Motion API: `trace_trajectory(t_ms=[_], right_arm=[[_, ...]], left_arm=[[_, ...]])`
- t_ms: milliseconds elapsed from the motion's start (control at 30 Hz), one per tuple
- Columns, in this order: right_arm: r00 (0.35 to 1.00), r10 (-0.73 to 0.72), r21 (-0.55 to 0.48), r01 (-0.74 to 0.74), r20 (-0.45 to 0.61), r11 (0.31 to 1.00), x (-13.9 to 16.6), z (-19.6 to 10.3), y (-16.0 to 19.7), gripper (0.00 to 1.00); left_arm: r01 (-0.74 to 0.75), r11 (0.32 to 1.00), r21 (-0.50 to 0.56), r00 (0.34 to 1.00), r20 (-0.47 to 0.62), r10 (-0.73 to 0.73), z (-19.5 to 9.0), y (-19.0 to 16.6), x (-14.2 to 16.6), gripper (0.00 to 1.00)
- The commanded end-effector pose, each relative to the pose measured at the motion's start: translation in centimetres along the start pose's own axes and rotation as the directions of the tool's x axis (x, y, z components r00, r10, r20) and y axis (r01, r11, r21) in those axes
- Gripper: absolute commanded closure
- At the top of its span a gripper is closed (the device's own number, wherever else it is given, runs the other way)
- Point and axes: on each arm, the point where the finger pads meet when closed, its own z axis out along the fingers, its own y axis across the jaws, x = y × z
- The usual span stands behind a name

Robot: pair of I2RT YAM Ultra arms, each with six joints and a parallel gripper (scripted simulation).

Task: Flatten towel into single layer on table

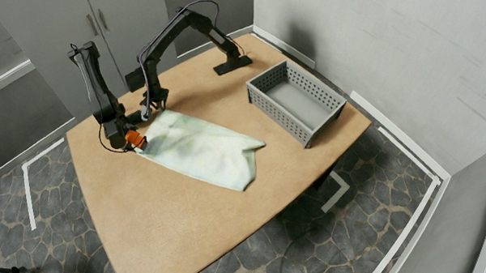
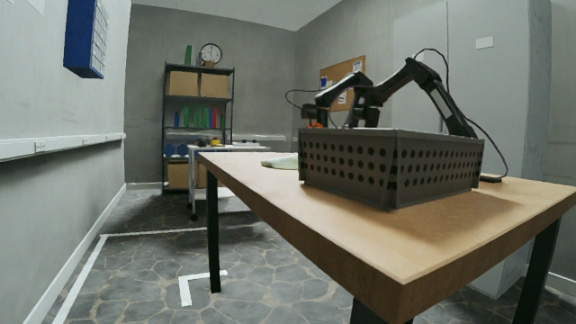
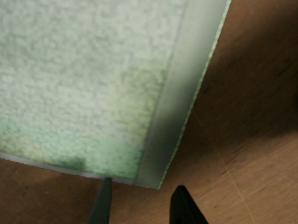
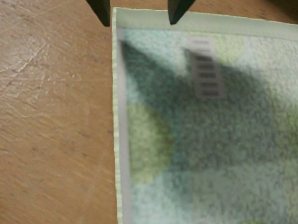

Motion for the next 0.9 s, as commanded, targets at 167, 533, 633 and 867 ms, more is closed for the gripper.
trace_trajectory(t_ms=[167, 533, 633, 867], right_arm=[[1.0, -0.002, -0.002, 0.002, 0.018, 1.0, 0.4, 2.2, -0.5, 0.66], [1.0, -0.007, -0.005, 0.008, 0.015, 1.0, 0.1, 3.0, 0.3, 0.66], [1.0, -0.007, -0.005, 0.008, 0.015, 1.0, 0.1, 3.0, 0.3, 0.66], [1.0, -0.01, -0.003, 0.01, 0.014, 1.0, 0.1, 3.0, 0.2, 0.66]], left_arm=[[0.025, 1.0, -0.011, 1.0, 0.012, -0.025, 2.5, 0.3, 0.4, 0.66], [0.014, 1.0, 0.001, 0.999, 0.036, -0.014, 2.7, -0.5, -0.9, 0.66], [0.014, 1.0, 0.001, 0.999, 0.036, -0.014, 2.7, -0.5, -0.9, 0.66], [0.014, 1.0, 0.004, 0.999, 0.035, -0.014, 2.7, -0.6, -0.9, 0.66]])
